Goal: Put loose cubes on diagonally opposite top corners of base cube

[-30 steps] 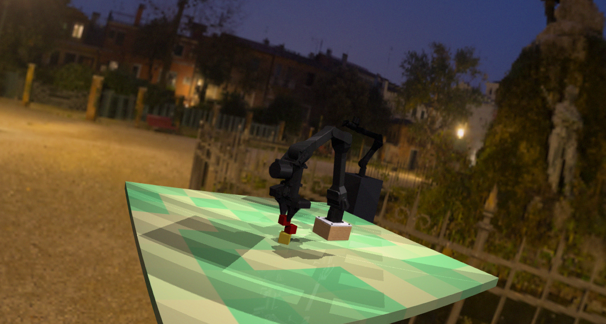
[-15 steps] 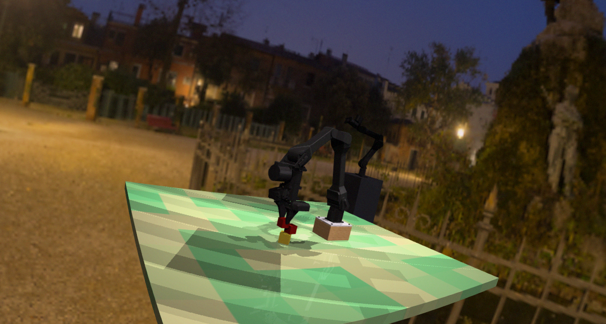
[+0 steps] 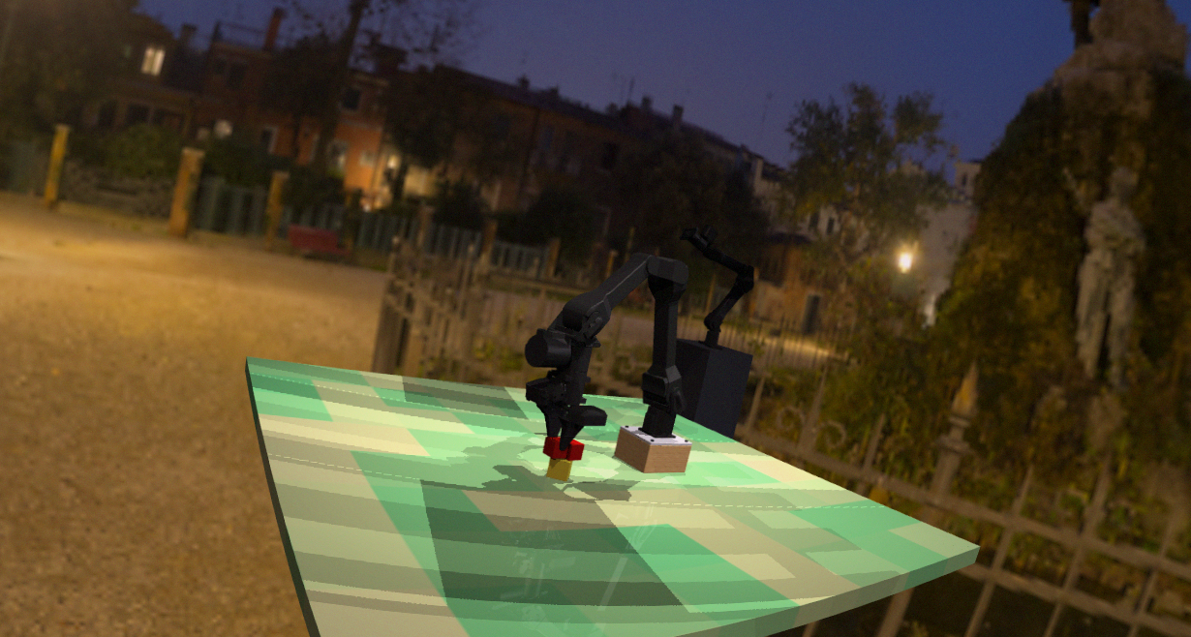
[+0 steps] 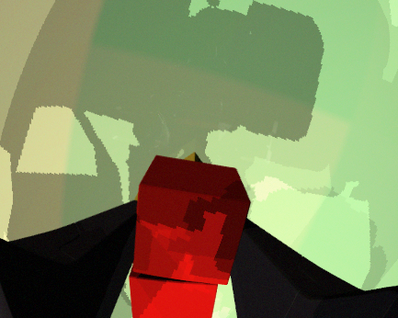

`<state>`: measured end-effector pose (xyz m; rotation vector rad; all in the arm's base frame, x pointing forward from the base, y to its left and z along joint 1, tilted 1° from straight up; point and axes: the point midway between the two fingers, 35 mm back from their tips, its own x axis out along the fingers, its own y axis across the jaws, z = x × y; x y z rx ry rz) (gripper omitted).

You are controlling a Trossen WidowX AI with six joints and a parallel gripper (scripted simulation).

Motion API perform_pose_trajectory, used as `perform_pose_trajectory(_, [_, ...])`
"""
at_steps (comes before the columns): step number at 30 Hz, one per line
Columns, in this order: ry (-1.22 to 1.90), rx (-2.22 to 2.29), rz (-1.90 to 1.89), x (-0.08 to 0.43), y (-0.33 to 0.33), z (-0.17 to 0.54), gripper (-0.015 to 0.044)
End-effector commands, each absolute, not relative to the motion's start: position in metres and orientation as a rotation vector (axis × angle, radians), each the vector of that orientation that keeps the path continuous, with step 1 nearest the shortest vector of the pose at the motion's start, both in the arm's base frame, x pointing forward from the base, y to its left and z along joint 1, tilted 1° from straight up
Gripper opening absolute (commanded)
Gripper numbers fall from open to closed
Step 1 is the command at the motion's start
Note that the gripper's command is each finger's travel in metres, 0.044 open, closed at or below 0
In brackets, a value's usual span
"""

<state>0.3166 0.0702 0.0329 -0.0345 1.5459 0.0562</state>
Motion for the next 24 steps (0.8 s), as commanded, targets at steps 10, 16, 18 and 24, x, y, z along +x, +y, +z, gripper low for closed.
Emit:
perform_pose_trajectory(10, [1.545,-0.034,0.056,0.3167,0.0704,0.0306,0.0105])
perform_pose_trajectory(16, [1.545,-0.034,0.056,0.3167,0.0704,0.0306,0.0131])
perform_pose_trajectory(18, [1.545,-0.034,0.056,0.3167,0.0704,0.0306,0.0184])
perform_pose_trajectory(24, [1.545,-0.034,0.056,0.3167,0.0704,0.0306,0.0205])
